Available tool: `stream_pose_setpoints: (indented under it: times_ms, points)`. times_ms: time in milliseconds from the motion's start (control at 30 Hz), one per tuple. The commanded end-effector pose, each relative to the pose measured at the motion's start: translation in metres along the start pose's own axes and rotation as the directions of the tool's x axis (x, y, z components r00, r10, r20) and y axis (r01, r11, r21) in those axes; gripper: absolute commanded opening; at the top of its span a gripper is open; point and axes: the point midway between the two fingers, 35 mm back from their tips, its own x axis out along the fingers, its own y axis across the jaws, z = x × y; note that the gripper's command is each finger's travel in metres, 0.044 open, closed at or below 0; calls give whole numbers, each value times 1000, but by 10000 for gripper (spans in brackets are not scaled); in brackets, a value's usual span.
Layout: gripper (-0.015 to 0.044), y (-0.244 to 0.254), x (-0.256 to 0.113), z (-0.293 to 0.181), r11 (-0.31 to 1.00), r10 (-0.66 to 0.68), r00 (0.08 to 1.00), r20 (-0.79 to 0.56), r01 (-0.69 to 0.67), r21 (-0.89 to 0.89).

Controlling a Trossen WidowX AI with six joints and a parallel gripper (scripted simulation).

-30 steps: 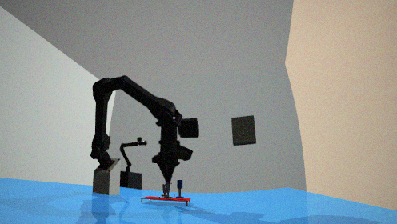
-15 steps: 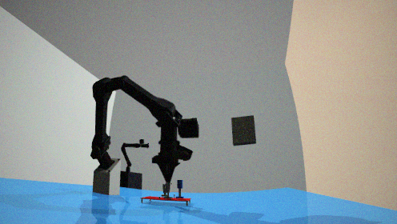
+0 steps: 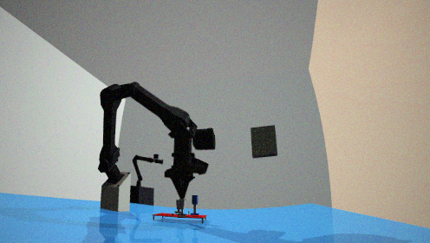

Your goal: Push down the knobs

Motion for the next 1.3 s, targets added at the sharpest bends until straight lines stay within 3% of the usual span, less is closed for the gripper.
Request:
stream_pose_setpoints:
  times_ms: [0,1267]
  points:
    - [0,-2,5,-1,1000,3,1000,-3,-3,7]
    - [0,-2,11,-1,1000,3,1000,-4,-3,7]
